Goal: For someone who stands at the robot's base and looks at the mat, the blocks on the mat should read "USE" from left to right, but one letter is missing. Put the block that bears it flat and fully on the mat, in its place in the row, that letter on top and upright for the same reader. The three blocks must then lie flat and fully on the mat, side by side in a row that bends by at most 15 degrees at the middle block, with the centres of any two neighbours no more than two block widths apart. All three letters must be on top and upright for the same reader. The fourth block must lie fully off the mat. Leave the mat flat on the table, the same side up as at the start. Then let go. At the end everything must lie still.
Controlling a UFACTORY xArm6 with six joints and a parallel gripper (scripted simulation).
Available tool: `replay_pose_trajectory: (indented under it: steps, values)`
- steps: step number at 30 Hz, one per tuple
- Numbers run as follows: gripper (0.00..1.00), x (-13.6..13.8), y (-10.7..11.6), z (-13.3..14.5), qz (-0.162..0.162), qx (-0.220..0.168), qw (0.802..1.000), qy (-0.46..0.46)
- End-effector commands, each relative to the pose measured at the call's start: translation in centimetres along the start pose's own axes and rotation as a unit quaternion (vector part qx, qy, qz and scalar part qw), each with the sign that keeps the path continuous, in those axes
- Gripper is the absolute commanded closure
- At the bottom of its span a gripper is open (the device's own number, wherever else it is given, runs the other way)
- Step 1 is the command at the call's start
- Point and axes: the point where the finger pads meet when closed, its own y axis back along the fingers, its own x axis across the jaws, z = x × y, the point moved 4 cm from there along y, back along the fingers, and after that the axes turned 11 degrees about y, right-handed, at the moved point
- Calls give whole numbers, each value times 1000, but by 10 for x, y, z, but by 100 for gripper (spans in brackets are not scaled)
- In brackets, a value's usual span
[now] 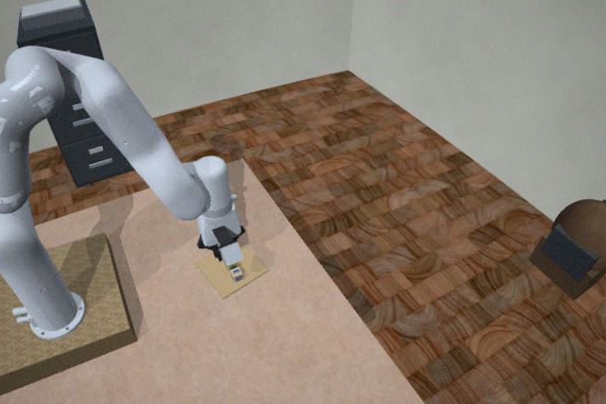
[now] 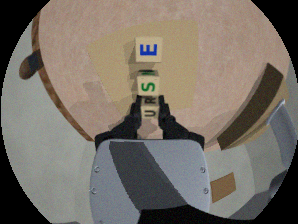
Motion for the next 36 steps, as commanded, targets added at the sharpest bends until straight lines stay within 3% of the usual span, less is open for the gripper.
replay_pose_trajectory:
  steps: [1, 36]
  values:
    - [79, -2, 1, 0, -2, 0, 1000, 0]
    - [79, -4, 1, 1, -2, 0, 1000, 0]
